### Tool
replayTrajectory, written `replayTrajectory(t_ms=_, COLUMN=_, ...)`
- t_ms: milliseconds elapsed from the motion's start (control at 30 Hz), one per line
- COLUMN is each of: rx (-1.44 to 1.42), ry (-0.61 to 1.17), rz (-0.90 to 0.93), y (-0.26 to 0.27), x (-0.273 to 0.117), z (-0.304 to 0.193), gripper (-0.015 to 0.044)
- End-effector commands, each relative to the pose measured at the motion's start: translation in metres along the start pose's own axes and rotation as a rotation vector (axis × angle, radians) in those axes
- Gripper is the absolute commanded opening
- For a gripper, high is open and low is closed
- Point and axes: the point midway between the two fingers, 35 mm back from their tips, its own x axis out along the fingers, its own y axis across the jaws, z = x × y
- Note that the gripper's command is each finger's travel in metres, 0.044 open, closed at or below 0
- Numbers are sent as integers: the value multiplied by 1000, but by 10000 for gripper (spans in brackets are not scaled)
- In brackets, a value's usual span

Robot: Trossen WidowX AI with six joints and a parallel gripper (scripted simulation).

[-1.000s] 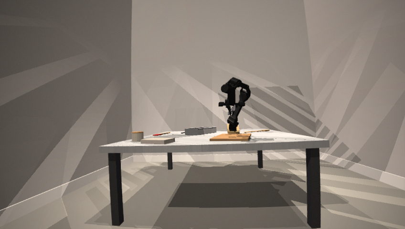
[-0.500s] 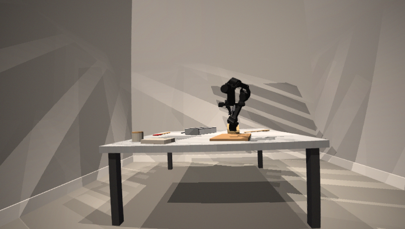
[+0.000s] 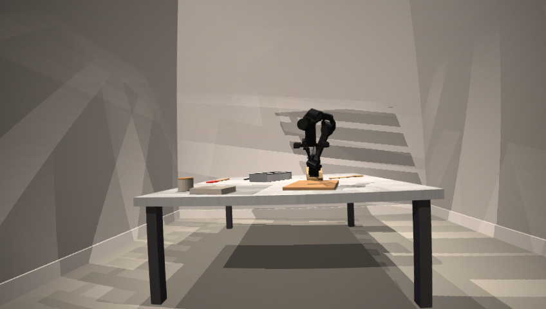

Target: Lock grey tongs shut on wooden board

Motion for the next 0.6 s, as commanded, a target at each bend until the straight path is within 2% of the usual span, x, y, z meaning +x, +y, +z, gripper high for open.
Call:
replayTrajectory(t_ms=0, rx=5, ry=-6, rz=1, y=2, x=6, z=1, gripper=-150)
replayTrajectory(t_ms=567, rx=12, ry=-13, rz=-6, y=3, x=32, z=0, gripper=-150)
